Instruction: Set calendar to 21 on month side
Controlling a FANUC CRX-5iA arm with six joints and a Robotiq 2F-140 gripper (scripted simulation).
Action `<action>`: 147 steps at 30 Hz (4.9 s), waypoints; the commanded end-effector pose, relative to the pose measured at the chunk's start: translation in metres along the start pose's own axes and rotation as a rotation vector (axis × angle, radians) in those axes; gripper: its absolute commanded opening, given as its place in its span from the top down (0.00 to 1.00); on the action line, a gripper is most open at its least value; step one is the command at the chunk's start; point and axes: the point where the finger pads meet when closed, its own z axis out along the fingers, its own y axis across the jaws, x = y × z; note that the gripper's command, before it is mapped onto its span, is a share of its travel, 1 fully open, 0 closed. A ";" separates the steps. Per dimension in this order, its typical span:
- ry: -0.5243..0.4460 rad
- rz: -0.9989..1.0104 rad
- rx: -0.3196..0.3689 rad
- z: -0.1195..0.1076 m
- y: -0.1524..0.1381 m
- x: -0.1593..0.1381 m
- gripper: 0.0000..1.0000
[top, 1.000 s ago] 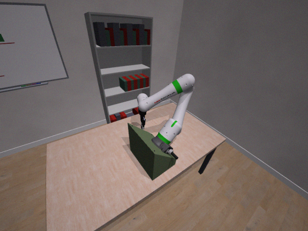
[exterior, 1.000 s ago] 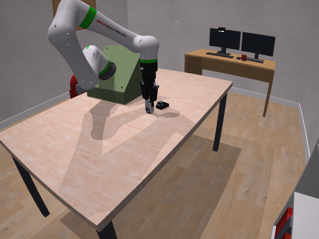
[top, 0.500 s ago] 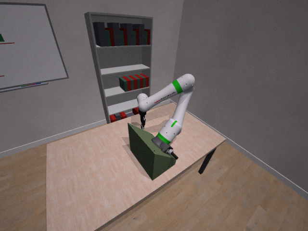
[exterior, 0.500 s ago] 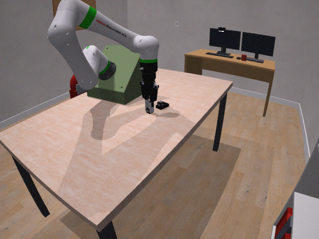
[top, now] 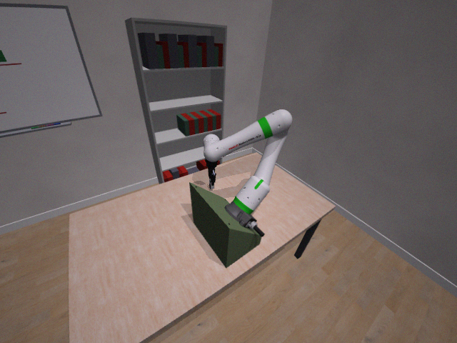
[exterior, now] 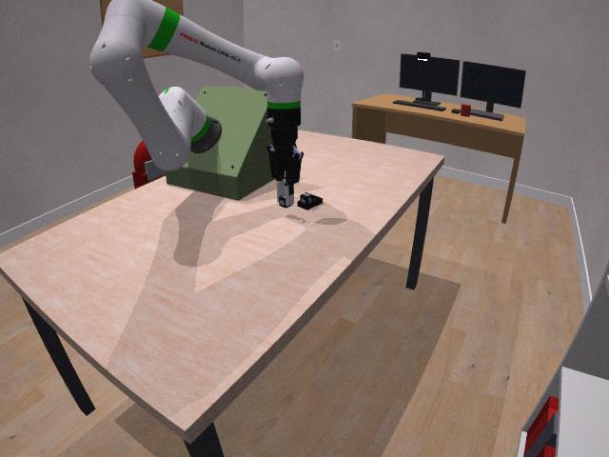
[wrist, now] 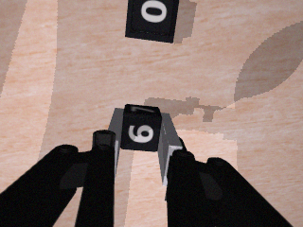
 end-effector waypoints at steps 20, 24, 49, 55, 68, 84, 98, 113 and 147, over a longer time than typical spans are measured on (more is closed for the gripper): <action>-0.001 0.000 0.001 -0.068 0.000 0.001 0.84; 0.000 0.000 0.001 -0.071 0.002 0.025 0.84; -0.001 0.001 0.001 -0.077 -0.001 0.123 0.84; -0.001 0.001 0.001 -0.068 -0.001 0.124 0.84; -0.001 0.001 0.001 -0.034 0.000 0.124 0.84; -0.001 0.001 0.001 -0.013 0.000 0.124 0.84; -0.001 0.001 0.001 -0.013 0.000 0.124 0.84; -0.001 0.001 0.001 -0.013 0.000 0.124 0.84; -0.001 0.001 0.001 0.000 0.000 0.124 0.84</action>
